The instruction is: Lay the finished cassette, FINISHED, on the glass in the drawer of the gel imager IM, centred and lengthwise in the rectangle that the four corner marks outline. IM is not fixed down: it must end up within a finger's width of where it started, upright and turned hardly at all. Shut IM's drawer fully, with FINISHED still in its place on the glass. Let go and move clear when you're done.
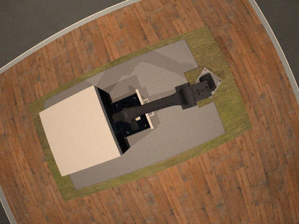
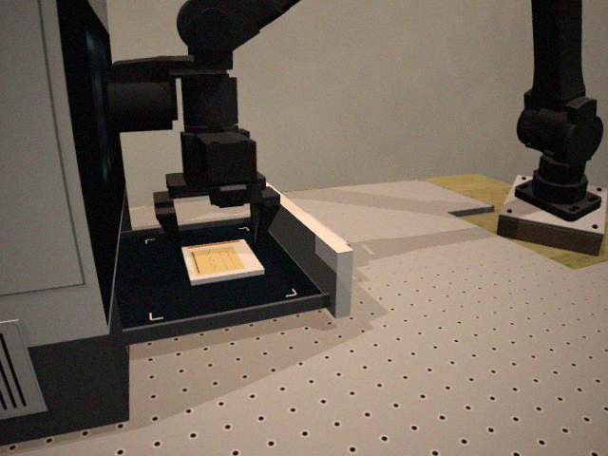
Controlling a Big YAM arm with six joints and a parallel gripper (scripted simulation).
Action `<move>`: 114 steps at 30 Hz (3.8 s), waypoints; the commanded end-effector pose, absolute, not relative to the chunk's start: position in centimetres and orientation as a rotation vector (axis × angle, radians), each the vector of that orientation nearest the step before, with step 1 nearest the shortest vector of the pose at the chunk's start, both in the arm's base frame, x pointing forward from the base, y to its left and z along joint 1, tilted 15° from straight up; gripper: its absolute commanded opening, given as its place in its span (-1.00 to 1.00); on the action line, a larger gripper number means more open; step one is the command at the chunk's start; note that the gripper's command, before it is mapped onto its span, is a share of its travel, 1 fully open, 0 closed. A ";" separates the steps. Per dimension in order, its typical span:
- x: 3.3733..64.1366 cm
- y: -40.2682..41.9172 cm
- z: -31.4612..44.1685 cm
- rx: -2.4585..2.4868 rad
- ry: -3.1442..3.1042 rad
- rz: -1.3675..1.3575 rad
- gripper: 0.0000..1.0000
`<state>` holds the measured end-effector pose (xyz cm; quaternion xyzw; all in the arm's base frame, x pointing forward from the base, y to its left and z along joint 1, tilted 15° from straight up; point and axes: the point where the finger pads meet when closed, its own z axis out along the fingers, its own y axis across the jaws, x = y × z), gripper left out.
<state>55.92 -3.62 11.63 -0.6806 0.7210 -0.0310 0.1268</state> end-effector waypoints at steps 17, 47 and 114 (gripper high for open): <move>56.1 -3.2 11.2 -1.979 2.098 -0.095 0.83; 55.5 -3.4 12.6 -1.978 2.100 -0.095 0.83; 56.7 -3.7 11.3 -1.937 2.080 -0.149 0.83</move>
